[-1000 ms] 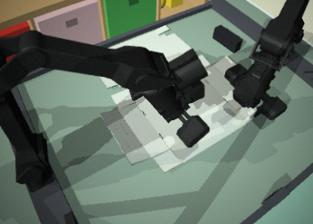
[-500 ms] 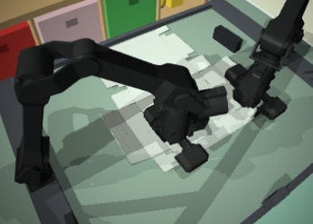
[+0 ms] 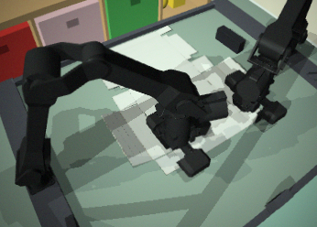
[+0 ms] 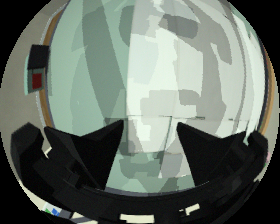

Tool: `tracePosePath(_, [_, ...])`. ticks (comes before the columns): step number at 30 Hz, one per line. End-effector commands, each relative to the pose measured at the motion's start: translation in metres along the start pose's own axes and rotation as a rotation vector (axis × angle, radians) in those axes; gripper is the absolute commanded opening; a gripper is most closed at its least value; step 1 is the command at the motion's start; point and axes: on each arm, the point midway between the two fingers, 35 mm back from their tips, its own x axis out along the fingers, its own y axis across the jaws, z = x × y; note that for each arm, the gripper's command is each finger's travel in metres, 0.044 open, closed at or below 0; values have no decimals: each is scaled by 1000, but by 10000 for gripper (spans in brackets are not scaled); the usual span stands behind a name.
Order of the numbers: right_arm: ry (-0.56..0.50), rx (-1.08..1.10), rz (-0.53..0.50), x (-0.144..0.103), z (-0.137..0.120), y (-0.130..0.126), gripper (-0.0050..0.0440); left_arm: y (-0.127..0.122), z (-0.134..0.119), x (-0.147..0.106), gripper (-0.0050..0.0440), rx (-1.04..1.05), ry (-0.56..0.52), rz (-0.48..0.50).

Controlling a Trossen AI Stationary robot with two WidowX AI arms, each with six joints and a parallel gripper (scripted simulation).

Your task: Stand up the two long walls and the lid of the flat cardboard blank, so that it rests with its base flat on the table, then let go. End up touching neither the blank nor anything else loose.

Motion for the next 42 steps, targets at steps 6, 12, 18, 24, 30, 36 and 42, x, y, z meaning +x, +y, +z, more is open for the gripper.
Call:
tracePosePath(6, [-14, -3, 12, -2, 2, 1, 325, -1, 3, -3, 333, 3, -17, -14])
tracePosePath(12, [-14, -3, 12, -2, 2, 1, 325, -1, 3, -3, 333, 3, -17, -14])
tracePosePath(18, [-14, -3, 12, 0, 2, 1, 325, -1, 3, -1, 333, 3, -17, -14])
tracePosePath(24, [-14, -3, 12, 1, 2, 0, 325, -1, 3, 0, 333, 3, -17, -14])
tracePosePath(30, [-14, -3, 12, 3, 2, 0, 325, -1, 3, 2, 333, 3, -17, -14])
tracePosePath(36, [-14, -3, 12, 5, 2, 0, 325, -1, 3, 4, 333, 3, -17, -14])
tracePosePath(42, [-14, -3, 12, 7, 2, 0, 325, -1, 3, 6, 333, 3, -17, -14])
